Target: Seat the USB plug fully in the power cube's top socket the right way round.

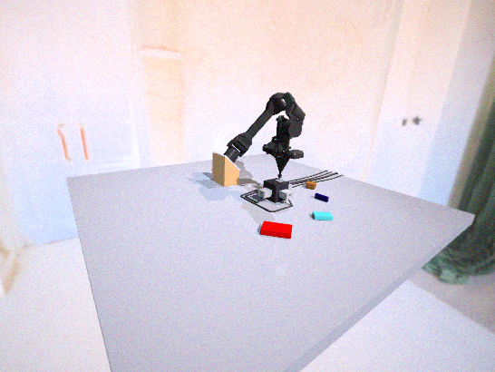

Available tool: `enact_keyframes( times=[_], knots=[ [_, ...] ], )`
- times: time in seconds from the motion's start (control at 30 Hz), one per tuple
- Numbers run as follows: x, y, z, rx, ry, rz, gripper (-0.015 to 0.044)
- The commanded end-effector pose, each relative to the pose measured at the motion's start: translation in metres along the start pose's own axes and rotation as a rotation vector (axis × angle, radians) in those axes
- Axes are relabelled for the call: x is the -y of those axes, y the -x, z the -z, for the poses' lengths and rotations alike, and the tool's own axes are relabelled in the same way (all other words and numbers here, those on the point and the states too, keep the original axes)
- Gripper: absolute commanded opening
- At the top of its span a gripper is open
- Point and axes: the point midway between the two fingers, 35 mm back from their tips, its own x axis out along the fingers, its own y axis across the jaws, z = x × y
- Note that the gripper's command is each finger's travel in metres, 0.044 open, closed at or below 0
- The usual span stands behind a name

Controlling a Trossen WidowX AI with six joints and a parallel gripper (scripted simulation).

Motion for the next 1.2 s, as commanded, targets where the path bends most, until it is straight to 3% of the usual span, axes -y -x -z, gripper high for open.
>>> enact_keyframes(
  times=[0.0, 1.17],
  knots=[
    [-0.0003, -0.0006, 0.0003, -0.003, -0.004, -0.002, 0.0000],
    [-0.0003, -0.0048, 0.0003, -0.003, -0.004, -0.002, 0.0000]
  ],
)
